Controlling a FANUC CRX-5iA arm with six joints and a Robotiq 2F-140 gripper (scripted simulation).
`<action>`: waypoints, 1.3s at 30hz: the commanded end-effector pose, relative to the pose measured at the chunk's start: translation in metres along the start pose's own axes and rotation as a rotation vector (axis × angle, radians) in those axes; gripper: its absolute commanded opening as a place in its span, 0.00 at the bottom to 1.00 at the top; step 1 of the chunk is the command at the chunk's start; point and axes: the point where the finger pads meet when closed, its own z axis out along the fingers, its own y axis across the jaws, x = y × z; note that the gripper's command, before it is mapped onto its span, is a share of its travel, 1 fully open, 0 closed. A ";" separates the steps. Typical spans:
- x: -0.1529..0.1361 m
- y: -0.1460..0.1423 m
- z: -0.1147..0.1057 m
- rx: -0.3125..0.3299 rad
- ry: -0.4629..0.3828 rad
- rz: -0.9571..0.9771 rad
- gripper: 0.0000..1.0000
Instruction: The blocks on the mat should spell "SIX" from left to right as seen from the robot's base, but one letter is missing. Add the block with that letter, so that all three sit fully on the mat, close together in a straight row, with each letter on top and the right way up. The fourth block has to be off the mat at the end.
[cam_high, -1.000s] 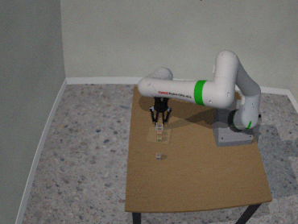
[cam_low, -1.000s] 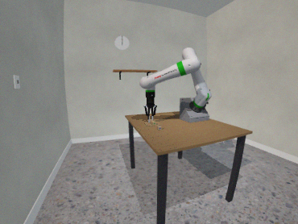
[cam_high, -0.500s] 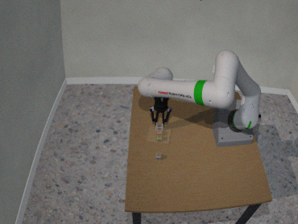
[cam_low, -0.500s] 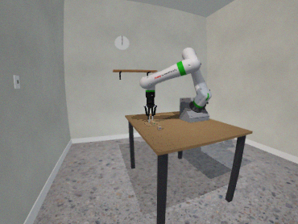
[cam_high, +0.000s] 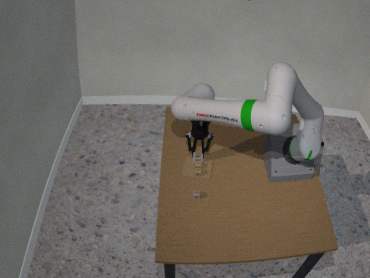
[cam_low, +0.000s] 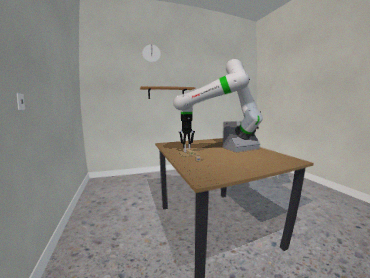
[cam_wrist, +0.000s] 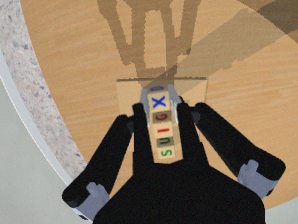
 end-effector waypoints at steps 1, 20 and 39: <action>0.000 0.000 0.000 0.000 0.000 0.000 0.23; 0.000 0.000 -0.002 0.000 0.000 0.000 0.28; 0.000 0.000 -0.072 0.000 0.000 0.000 0.28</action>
